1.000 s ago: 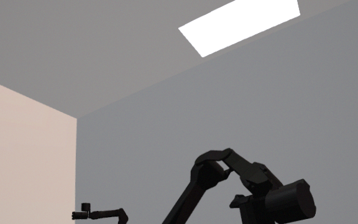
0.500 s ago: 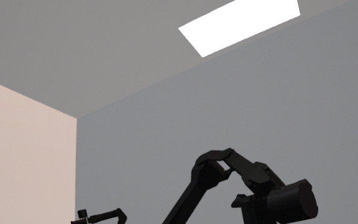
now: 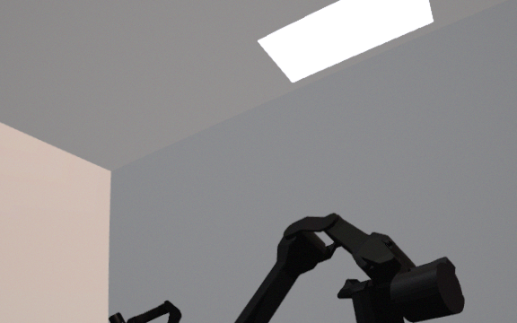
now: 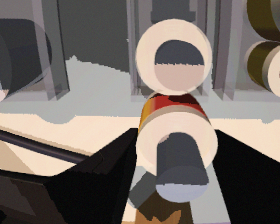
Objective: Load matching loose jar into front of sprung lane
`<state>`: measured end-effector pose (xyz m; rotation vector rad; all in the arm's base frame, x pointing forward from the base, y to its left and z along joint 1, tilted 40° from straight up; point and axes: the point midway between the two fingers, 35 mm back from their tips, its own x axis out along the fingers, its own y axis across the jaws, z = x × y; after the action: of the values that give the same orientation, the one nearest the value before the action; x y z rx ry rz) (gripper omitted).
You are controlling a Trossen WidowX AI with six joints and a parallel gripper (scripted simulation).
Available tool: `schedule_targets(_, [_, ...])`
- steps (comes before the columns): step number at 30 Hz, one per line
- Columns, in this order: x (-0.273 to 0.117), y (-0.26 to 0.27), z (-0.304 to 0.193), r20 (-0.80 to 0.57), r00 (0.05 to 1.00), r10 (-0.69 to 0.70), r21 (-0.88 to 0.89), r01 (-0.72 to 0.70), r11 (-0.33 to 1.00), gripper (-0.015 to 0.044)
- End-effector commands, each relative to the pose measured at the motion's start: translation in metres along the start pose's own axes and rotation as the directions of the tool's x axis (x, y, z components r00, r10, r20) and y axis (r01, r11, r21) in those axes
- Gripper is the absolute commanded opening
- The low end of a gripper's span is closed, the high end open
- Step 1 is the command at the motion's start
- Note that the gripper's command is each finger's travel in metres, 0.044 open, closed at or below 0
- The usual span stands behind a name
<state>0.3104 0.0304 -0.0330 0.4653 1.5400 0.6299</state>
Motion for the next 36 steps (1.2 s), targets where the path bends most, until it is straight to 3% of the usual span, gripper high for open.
schedule_targets(1, [-0.002,0.001,0.01,0.022,1.0,0.0,-0.014,0.0,1.0,0.0])
schedule_targets(36, [-0.004,0.003,0.024,0.023,1.0,0.0,-0.015,0.0,1.0,0.0])
